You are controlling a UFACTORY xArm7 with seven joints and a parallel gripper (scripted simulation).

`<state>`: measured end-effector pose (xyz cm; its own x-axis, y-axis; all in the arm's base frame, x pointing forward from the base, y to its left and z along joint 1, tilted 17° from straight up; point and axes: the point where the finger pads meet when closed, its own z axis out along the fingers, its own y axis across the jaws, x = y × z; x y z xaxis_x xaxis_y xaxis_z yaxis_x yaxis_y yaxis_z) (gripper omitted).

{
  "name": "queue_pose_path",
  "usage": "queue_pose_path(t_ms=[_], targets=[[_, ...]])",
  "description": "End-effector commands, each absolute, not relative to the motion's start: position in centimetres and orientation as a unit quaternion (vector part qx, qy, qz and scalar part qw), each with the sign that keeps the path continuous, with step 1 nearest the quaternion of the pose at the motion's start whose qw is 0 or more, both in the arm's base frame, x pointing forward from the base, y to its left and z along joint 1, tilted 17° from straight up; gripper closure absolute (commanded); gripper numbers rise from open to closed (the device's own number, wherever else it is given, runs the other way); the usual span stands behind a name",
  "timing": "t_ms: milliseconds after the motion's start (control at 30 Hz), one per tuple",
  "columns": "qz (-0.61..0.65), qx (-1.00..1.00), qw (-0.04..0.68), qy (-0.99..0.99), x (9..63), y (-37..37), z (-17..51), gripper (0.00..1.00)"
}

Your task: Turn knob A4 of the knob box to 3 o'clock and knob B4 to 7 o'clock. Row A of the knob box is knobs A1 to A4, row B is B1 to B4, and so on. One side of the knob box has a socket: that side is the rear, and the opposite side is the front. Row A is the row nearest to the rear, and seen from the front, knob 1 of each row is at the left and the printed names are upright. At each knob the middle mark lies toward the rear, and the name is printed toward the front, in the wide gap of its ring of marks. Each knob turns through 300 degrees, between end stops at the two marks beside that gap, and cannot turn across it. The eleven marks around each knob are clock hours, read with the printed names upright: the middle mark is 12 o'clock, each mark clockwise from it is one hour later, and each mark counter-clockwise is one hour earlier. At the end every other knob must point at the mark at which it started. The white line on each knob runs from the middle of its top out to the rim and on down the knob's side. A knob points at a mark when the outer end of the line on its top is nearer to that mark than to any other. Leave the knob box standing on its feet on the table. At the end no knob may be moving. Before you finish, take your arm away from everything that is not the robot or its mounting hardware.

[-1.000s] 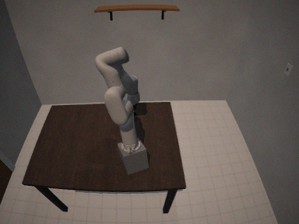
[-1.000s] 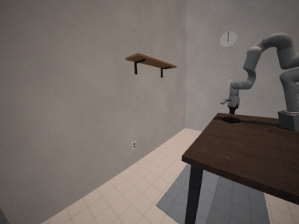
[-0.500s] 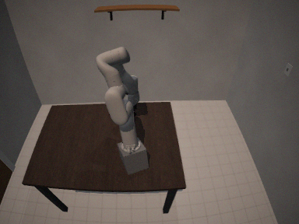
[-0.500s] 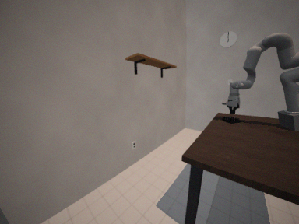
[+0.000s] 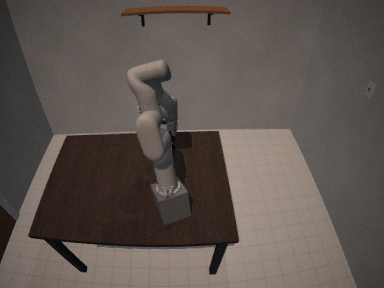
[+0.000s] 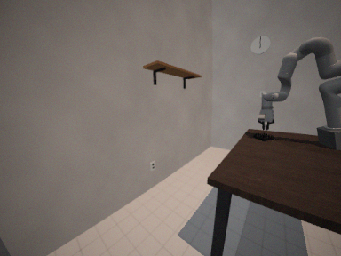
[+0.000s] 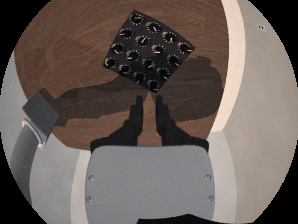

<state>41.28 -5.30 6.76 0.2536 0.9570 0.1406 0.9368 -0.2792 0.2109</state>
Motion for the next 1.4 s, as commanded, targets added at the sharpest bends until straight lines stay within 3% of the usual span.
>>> queue_pose_path(t_ms=[0,1100,1367], targets=[[0.12,0.741,0.051,0.658,41.3,-5.4,7.0,0.81],[0.095,0.393,0.115,0.907,41.6,-5.2,8.6,0.81],[0.094,0.388,0.117,0.91,41.6,-5.2,8.6,0.81]])
